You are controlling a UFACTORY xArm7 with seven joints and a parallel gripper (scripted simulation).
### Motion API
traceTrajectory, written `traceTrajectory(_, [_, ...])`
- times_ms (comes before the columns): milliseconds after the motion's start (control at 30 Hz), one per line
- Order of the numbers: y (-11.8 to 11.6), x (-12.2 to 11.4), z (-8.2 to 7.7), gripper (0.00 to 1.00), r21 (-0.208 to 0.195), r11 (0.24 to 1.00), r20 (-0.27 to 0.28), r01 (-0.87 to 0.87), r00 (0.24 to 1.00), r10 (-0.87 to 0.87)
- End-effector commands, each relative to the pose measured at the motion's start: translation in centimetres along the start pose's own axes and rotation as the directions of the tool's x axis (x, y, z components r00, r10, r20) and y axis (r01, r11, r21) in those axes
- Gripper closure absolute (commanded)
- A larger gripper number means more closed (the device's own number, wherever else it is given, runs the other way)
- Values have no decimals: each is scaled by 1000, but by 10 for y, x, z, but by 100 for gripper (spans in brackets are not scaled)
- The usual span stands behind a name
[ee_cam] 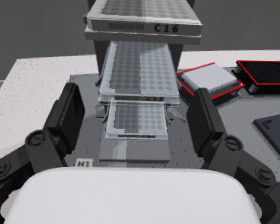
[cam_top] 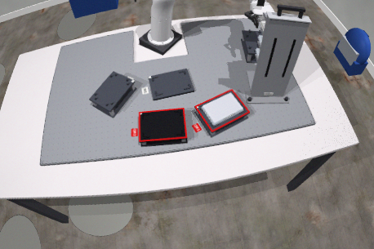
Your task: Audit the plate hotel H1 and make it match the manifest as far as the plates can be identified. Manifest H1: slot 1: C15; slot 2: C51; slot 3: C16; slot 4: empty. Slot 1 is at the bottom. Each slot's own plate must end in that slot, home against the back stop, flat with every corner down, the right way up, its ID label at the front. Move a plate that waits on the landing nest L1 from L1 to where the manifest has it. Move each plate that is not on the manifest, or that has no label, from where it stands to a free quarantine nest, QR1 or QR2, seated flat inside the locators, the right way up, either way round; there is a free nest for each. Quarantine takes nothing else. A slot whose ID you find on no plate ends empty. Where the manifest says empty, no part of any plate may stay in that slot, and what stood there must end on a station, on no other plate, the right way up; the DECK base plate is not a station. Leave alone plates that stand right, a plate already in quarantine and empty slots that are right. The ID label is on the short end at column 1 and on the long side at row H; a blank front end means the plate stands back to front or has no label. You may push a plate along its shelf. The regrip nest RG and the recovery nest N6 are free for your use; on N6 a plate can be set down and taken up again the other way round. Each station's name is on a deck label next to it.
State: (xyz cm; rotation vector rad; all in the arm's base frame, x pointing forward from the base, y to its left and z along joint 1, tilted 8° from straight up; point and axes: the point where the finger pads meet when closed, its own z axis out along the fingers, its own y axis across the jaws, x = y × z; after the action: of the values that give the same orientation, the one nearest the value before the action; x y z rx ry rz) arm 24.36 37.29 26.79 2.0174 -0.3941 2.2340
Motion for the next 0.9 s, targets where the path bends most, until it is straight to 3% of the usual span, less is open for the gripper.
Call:
traceTrajectory(0, [-1,1,6,0,3,1000,2,-3,1000,3])
traceTrajectory(100, [-1,1,12,0,3,1000,1,-3,1000,3])
traceTrajectory(867, [-1,1,12,0,3,1000,1,-3,1000,3])
